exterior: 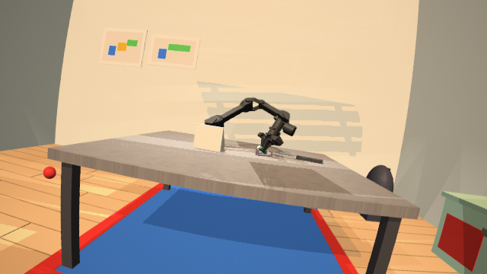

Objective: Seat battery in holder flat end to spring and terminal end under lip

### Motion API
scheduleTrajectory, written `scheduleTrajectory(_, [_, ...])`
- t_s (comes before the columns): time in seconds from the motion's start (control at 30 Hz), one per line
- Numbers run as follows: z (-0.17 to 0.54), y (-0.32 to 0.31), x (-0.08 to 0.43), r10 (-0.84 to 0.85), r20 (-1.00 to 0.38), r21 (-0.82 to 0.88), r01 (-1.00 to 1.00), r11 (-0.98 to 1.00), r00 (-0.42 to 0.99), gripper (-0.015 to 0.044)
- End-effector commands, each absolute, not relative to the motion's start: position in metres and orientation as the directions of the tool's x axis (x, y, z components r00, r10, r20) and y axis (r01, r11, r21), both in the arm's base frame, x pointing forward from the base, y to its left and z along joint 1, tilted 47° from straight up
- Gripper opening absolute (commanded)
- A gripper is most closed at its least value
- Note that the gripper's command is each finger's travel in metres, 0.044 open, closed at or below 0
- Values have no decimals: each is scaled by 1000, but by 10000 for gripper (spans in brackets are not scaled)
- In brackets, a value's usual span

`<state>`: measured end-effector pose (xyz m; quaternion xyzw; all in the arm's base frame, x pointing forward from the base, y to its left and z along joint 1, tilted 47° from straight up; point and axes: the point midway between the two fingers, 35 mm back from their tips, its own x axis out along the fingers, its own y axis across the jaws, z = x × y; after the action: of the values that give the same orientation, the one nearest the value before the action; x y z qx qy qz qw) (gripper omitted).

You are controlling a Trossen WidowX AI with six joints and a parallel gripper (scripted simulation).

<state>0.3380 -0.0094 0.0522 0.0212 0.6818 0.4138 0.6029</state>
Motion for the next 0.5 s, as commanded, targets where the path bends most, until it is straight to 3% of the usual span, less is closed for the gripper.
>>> scheduleTrajectory(0.0, [52,-9,339,512,-808,588,-466,661,-293,70])
scheduleTrajectory(0.47, [53,-6,345,512,-805,591,-465,659,-299,70])
